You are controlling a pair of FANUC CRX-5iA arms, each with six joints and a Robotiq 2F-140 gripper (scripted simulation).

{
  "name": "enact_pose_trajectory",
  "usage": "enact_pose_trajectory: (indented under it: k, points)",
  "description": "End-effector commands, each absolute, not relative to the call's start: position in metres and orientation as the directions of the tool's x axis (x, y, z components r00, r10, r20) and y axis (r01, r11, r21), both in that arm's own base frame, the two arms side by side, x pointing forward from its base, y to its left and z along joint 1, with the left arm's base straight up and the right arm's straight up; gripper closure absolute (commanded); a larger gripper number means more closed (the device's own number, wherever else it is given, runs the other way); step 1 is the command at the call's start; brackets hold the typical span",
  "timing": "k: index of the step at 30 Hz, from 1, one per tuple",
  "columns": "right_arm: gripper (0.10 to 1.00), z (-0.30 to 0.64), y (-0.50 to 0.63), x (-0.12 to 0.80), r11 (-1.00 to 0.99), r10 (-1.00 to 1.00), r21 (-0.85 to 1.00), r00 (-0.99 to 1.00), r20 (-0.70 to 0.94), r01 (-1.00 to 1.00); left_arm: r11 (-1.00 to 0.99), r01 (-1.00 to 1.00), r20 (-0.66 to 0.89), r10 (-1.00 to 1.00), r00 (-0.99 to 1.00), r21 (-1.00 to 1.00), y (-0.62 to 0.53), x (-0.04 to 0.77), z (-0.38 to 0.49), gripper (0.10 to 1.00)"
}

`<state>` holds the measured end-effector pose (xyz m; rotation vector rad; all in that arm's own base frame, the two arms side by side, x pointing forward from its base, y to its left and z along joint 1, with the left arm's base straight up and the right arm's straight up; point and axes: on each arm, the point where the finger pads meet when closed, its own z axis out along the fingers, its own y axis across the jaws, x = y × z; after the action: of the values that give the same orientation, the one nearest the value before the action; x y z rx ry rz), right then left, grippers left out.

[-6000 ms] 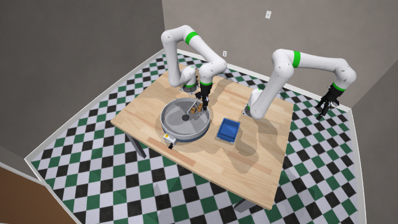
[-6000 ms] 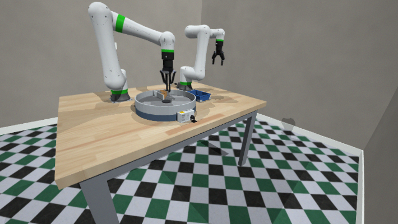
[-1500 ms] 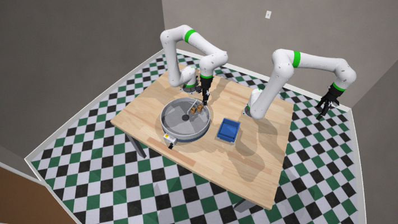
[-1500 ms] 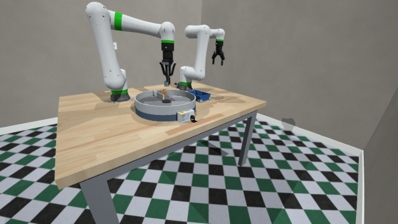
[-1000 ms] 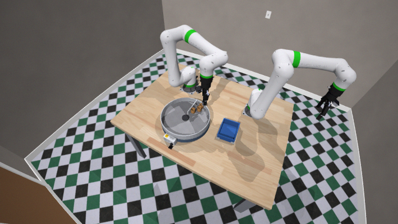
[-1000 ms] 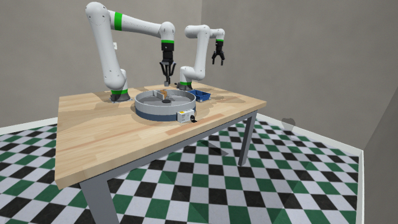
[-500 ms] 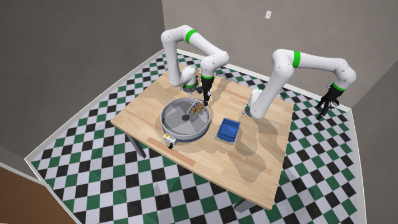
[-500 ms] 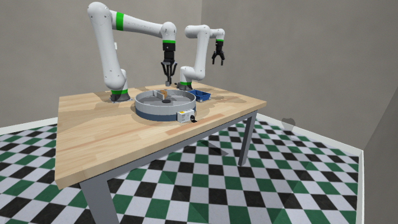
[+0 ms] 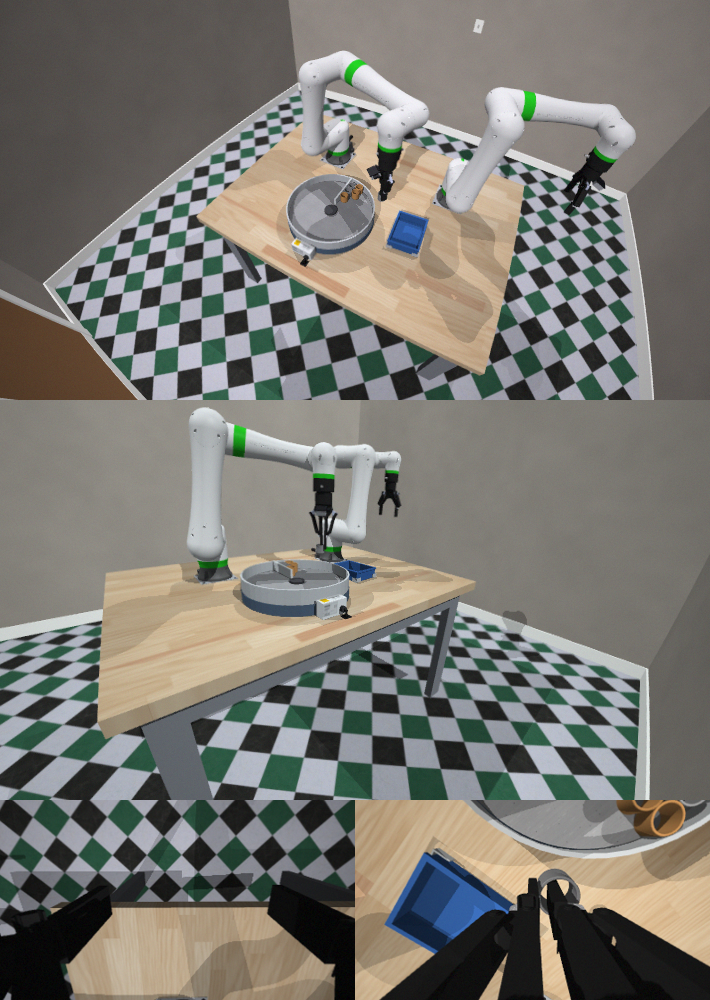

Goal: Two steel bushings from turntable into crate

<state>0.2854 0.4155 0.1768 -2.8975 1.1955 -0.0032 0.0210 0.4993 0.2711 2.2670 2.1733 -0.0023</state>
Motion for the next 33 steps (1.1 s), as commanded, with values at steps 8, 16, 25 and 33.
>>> enact_pose_trajectory:
  k: [8, 16, 25, 33]
  points:
    - [0.999, 0.178, 0.502, 0.31, -0.709, -0.705, -0.002, 0.709, 0.0, -0.705, -0.042, 0.999, 0.0, 0.999, 0.042, 0.0, 0.5, 0.021, 0.272, 0.098]
    - [0.999, 0.178, 0.566, 0.327, -0.709, -0.705, -0.002, 0.709, 0.0, -0.705, -0.042, 0.999, 0.0, 0.999, 0.042, 0.0, 0.5, 0.021, 0.272, 0.098]
    - [0.999, 0.178, 0.584, 0.332, -0.709, -0.705, -0.002, 0.709, 0.0, -0.705, -0.042, 0.999, 0.0, 0.999, 0.042, 0.0, 0.5, 0.021, 0.272, 0.098]
    - [0.999, 0.178, 0.584, 0.332, -0.709, -0.705, -0.002, 0.709, 0.0, -0.705, -0.042, 0.999, 0.0, 0.999, 0.042, 0.0, 0.5, 0.021, 0.272, 0.098]
